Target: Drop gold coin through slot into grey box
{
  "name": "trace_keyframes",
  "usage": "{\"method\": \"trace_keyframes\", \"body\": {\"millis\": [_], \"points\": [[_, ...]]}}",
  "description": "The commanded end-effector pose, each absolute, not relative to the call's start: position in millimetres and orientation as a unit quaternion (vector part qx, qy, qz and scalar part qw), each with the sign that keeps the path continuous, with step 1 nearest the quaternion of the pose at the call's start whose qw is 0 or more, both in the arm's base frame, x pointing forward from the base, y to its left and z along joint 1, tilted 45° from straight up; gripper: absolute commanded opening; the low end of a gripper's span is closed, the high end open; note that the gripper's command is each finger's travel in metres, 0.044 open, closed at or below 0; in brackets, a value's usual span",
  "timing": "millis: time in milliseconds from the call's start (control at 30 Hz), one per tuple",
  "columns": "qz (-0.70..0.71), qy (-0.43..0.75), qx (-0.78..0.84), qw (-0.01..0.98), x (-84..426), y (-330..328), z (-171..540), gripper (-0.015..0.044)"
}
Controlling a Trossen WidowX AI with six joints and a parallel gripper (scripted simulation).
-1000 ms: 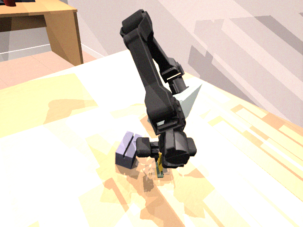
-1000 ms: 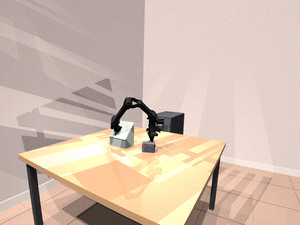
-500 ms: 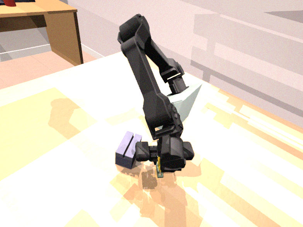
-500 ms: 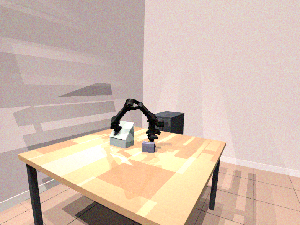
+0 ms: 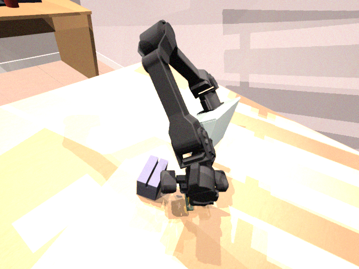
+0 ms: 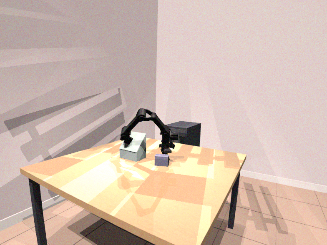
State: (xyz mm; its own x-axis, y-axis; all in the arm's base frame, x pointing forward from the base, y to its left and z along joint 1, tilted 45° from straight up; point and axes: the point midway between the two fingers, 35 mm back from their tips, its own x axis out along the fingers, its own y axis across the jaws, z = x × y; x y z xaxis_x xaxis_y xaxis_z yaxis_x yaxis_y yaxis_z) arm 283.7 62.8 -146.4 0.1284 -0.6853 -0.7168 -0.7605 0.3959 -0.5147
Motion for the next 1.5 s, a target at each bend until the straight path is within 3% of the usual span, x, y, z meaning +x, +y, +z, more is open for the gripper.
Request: {"method": "trace_keyframes", "body": {"millis": [0,1467], "points": [[0.037,0.658,-0.55,0.512,284,63,-146,0.0],[0.042,0.658,-0.55,0.514,274,122,-87,0.0]]}}
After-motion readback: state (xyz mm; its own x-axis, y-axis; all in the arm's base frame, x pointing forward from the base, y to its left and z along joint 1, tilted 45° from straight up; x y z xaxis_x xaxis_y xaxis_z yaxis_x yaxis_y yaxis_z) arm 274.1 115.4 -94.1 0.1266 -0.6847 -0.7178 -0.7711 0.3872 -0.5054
